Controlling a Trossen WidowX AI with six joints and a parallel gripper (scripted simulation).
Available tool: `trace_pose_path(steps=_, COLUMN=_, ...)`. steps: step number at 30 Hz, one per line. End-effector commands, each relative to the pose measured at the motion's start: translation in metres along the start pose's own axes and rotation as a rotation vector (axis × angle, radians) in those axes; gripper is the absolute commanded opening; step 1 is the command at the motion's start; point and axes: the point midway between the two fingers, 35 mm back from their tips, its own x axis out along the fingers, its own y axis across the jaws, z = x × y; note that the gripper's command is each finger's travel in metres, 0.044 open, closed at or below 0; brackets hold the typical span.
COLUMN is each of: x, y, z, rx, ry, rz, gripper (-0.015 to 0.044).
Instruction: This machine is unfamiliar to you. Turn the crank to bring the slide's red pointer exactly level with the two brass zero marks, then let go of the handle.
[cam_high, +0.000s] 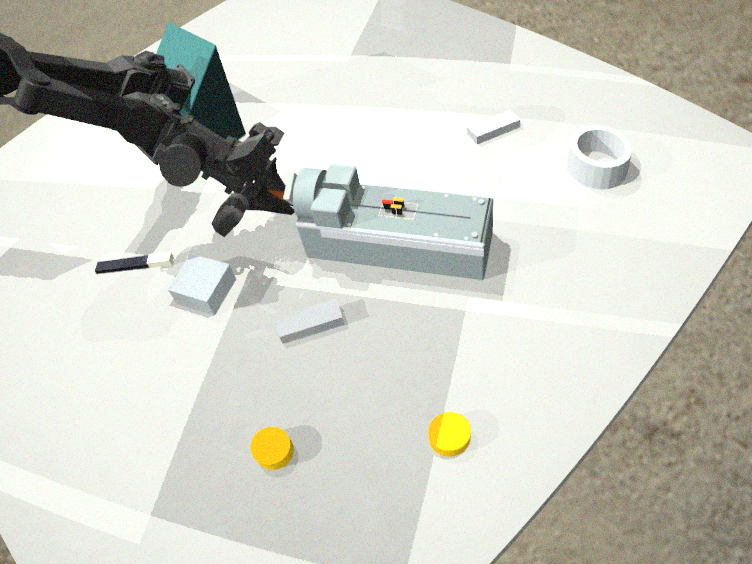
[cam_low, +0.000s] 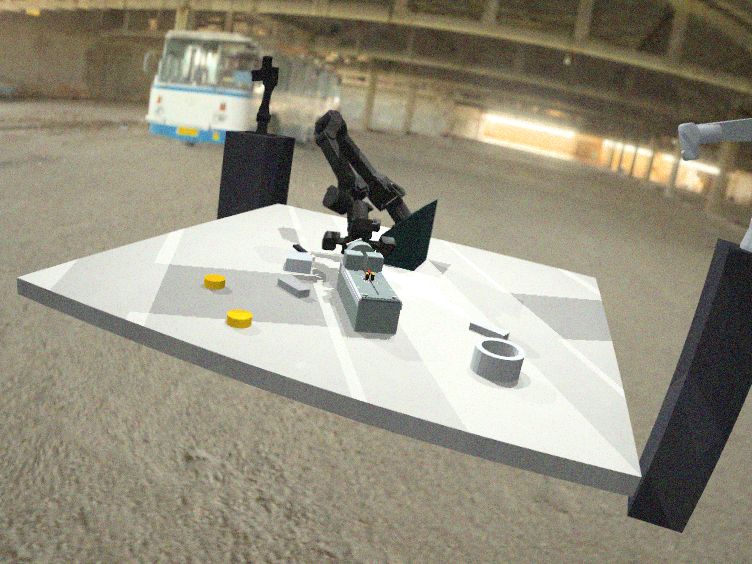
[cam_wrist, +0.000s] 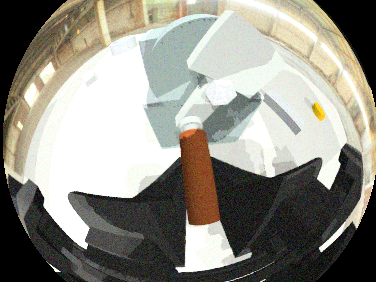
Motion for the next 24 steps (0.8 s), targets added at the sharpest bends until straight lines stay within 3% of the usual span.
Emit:
trace_pose_path(steps=1, x=0.003, y=-0.009, z=-0.003, rx=0.002, ry=0.011, rz=-0.007, gripper=0.0000)
trace_pose_path(steps=24, x=0.003, y=-0.020, z=-0.003, rx=0.002, ry=0.011, rz=-0.008, gripper=0.0000)
